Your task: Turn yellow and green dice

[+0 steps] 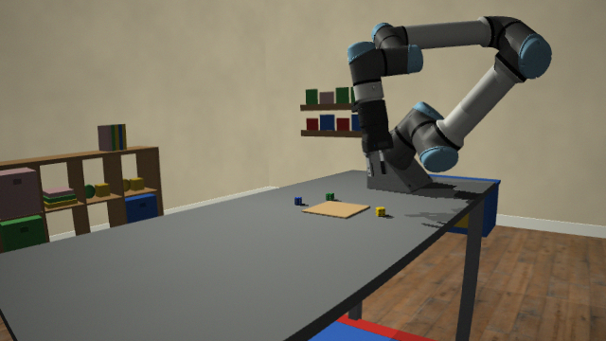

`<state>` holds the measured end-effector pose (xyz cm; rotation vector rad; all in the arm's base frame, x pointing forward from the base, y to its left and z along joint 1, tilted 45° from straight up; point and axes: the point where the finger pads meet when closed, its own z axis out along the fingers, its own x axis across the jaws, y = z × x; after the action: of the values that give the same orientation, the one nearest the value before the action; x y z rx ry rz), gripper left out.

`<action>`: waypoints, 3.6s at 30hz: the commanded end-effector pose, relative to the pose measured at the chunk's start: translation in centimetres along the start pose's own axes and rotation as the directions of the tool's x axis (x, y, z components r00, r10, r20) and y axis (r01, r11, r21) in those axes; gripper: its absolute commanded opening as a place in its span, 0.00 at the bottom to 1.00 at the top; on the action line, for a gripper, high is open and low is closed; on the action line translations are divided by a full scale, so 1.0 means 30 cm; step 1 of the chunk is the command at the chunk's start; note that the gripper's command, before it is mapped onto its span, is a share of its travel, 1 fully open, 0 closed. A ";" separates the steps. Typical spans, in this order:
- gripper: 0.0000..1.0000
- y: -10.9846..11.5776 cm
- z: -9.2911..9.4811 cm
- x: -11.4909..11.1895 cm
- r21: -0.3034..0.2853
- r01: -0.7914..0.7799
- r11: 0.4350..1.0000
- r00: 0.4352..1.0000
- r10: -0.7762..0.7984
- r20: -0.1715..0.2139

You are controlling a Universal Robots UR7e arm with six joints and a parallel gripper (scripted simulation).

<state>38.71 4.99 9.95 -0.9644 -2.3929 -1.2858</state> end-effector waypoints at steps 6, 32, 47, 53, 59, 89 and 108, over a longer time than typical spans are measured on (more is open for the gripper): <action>0.70 0.087 -0.044 0.006 0.110 -0.018 0.994 0.996 0.008 0.092; 1.00 0.081 0.033 -0.003 0.122 -0.046 0.992 0.993 0.032 0.112; 0.70 0.065 0.089 -0.005 0.120 -0.061 0.991 0.992 0.048 0.114; 0.70 0.065 0.089 -0.005 0.120 -0.061 0.991 0.992 0.048 0.114; 0.70 0.065 0.089 -0.005 0.120 -0.061 0.991 0.992 0.048 0.114; 0.70 0.062 0.115 -0.008 0.120 -0.061 0.991 0.992 0.048 0.114; 0.70 0.051 0.198 -0.018 0.120 -0.061 0.991 0.992 0.048 0.114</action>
<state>40.53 9.77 7.68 -1.0822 -2.4761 -1.0779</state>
